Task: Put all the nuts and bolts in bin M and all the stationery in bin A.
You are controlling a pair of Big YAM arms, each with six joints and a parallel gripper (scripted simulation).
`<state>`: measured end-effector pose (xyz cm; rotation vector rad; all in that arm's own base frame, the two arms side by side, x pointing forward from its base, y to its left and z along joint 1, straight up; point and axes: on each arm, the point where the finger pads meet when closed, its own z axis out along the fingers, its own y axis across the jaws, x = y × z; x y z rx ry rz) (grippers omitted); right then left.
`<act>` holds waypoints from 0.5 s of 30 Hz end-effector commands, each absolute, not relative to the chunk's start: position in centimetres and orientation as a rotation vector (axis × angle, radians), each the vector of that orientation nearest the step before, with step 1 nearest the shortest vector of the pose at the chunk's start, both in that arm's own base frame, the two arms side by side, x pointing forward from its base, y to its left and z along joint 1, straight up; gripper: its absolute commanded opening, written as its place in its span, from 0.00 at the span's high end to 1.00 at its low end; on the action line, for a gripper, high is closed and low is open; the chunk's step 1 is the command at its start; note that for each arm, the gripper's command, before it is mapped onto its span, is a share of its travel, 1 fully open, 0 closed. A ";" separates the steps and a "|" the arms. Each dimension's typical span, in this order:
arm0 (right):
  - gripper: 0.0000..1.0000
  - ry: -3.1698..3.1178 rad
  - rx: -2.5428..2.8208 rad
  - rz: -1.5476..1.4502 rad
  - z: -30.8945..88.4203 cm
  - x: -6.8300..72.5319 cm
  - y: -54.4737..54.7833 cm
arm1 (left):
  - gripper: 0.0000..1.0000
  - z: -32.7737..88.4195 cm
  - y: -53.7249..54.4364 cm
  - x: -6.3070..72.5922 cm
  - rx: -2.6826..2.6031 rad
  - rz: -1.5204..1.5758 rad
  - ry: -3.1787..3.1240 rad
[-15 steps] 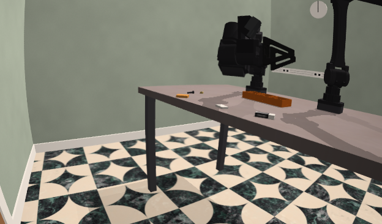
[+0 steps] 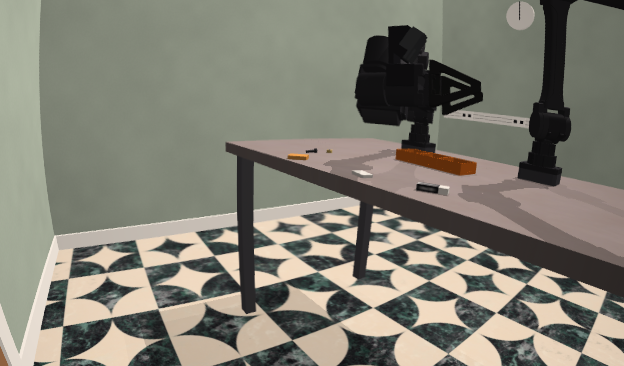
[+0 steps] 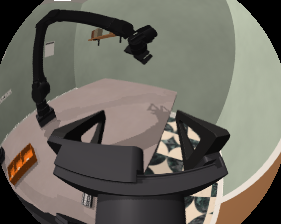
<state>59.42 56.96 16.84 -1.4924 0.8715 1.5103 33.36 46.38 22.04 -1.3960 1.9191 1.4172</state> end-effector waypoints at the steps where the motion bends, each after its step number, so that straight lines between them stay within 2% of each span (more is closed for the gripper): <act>1: 0.00 0.855 -1.495 1.500 17.9 59.4 57.0 | 0.00 22.6 46.5 33.5 -1.397 1.415 1.905; 15: 0.00 0.855 -1.494 1.500 24.7 59.4 56.9 | 0.00 22.6 46.5 33.5 -1.397 1.415 1.905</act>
